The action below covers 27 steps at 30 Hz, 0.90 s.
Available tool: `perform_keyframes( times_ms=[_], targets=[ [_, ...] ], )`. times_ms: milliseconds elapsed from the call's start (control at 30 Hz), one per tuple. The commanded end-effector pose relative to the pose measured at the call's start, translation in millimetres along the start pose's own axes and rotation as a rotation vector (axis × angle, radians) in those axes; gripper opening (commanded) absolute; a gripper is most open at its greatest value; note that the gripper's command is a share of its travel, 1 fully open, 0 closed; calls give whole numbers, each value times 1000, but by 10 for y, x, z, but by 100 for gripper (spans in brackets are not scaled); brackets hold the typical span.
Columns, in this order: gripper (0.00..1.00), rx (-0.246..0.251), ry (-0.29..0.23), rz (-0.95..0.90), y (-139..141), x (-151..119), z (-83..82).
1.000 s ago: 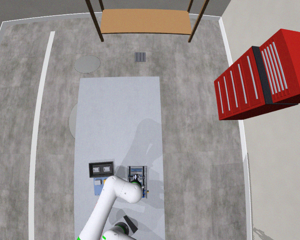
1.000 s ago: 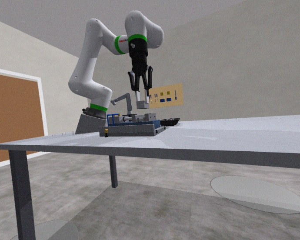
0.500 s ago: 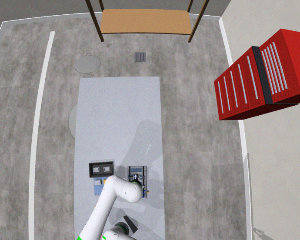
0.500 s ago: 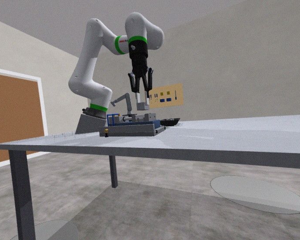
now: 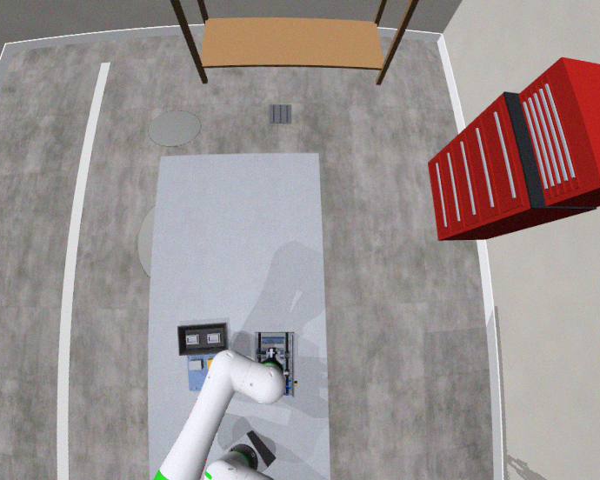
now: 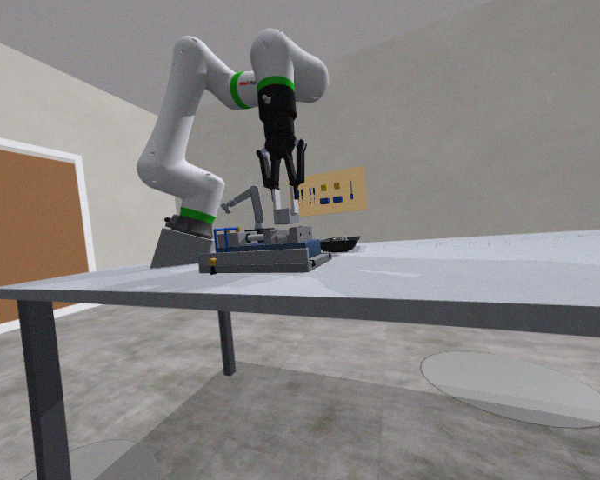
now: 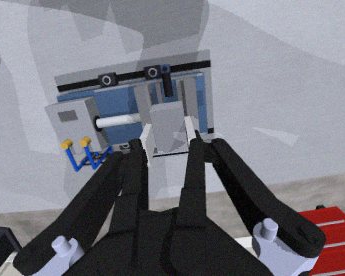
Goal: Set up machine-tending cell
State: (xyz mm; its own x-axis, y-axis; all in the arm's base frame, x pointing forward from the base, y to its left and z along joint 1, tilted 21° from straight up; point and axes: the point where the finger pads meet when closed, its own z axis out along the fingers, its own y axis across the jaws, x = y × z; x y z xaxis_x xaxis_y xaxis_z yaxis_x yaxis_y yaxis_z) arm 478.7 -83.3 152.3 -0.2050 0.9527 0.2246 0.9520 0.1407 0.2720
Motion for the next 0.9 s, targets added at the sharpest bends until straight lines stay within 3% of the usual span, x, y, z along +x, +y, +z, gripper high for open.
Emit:
perform_keyframes(
  times_ms=[0,867],
  targets=[
    [0,0,0,0,2,-1,11],
    [0,0,0,0,2,-2,50]
  ],
)
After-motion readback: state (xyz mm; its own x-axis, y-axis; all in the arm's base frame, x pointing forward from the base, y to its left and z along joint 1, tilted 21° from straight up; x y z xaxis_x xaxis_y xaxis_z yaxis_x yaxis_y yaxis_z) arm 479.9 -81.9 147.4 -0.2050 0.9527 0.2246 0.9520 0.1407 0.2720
